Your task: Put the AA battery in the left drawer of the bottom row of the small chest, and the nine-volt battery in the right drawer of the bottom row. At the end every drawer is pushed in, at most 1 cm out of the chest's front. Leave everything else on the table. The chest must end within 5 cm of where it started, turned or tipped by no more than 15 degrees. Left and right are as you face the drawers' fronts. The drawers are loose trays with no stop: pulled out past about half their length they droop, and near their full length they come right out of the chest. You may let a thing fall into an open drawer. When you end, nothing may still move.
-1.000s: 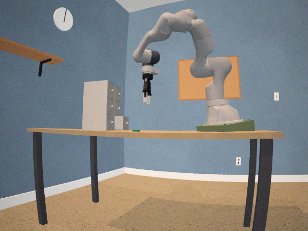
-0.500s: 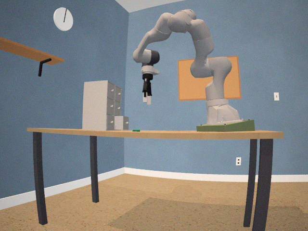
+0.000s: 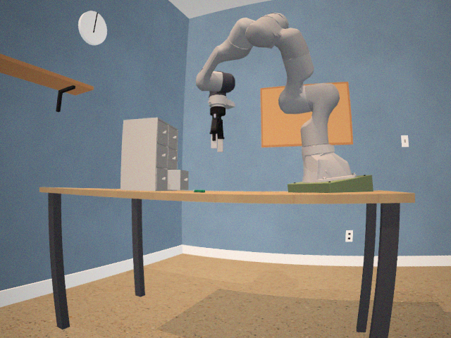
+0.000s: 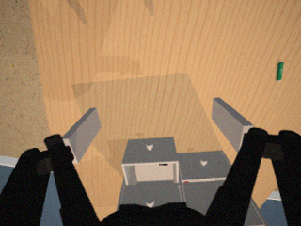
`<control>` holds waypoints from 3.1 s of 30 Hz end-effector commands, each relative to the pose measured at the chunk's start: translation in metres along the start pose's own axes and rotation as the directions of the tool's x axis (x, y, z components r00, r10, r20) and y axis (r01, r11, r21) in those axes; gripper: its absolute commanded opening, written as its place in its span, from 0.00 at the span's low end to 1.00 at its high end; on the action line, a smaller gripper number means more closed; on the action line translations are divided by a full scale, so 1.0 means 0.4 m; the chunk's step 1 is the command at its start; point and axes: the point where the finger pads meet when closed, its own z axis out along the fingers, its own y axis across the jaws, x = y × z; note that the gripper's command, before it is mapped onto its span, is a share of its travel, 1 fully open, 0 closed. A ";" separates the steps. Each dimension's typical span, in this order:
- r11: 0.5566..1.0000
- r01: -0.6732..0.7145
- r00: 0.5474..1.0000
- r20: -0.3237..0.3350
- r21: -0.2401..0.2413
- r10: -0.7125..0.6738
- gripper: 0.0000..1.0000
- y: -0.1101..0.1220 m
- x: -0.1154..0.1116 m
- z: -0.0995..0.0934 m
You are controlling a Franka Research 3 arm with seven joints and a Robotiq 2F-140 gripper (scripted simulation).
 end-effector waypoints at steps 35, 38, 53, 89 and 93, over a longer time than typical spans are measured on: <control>1.000 0.001 0.951 0.309 -0.007 0.001 1.00 -0.067 0.149 -0.074; 1.000 0.000 0.941 0.340 -0.007 0.002 1.00 -0.067 0.142 -0.067; 1.000 0.001 0.684 0.730 -0.007 0.005 1.00 -0.067 0.044 0.029; 1.000 0.000 0.343 0.939 -0.007 0.006 1.00 -0.066 -0.041 0.112; 1.000 0.000 0.342 0.940 -0.007 0.006 1.00 -0.066 -0.041 0.112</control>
